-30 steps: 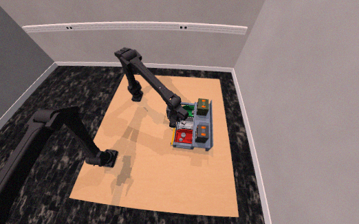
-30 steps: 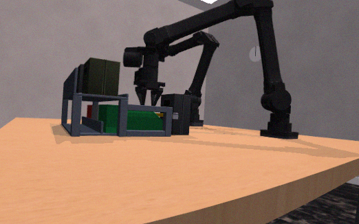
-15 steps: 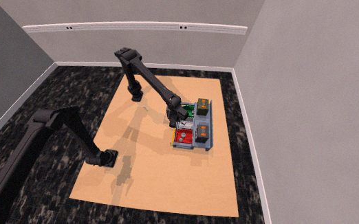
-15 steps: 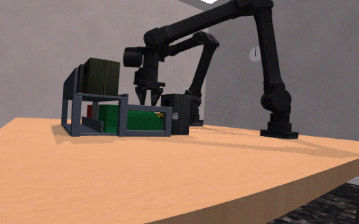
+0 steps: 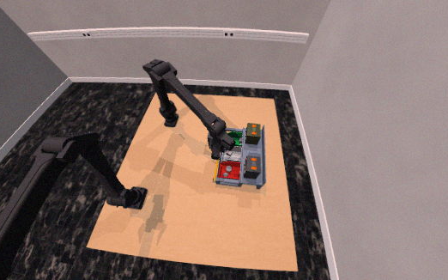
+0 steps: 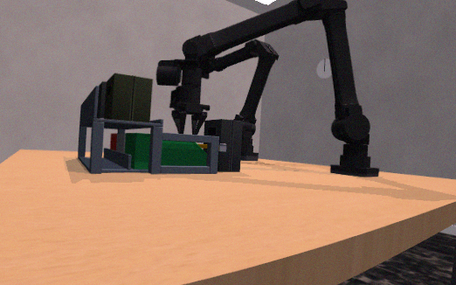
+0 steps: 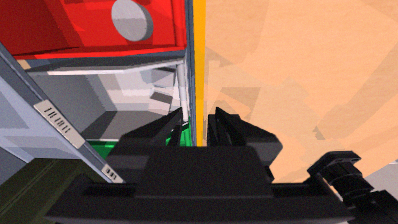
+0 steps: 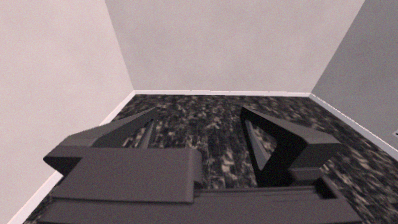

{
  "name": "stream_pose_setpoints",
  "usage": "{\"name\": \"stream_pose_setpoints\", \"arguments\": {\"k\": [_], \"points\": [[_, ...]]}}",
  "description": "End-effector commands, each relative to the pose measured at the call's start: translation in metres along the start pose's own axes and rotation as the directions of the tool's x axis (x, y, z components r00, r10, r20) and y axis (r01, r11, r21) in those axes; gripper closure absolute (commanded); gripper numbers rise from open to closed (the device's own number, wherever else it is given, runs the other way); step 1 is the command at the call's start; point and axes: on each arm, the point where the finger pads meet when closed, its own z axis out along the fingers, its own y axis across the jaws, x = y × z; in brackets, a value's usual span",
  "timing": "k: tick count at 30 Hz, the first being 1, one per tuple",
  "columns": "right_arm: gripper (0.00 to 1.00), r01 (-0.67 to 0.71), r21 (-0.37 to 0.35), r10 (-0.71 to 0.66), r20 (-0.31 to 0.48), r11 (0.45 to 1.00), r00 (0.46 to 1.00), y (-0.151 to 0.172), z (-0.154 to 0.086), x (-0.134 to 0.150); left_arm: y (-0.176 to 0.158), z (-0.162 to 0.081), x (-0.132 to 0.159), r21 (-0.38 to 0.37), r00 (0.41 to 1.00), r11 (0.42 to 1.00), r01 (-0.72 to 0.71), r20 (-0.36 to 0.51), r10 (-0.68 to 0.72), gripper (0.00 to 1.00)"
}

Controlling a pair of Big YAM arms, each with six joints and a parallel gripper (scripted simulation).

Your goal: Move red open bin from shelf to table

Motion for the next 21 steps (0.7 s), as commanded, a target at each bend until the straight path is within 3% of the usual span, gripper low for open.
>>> {"name": "stream_pose_setpoints", "arguments": {"k": [1, 21], "points": [[0.00, -0.016, 0.007, 0.016, 0.016, 1.000, 1.000, -0.006, -0.008, -0.013, -0.001, 0.002, -0.002, -0.004, 1.000, 1.000, 0.006, 0.003, -0.006, 0.57], [0.00, -0.016, 0.007, 0.016, 0.016, 1.000, 1.000, -0.006, -0.008, -0.013, 0.006, -0.011, -0.007, -0.032, 1.000, 0.999, 0.006, 0.020, -0.006, 0.57]]}}
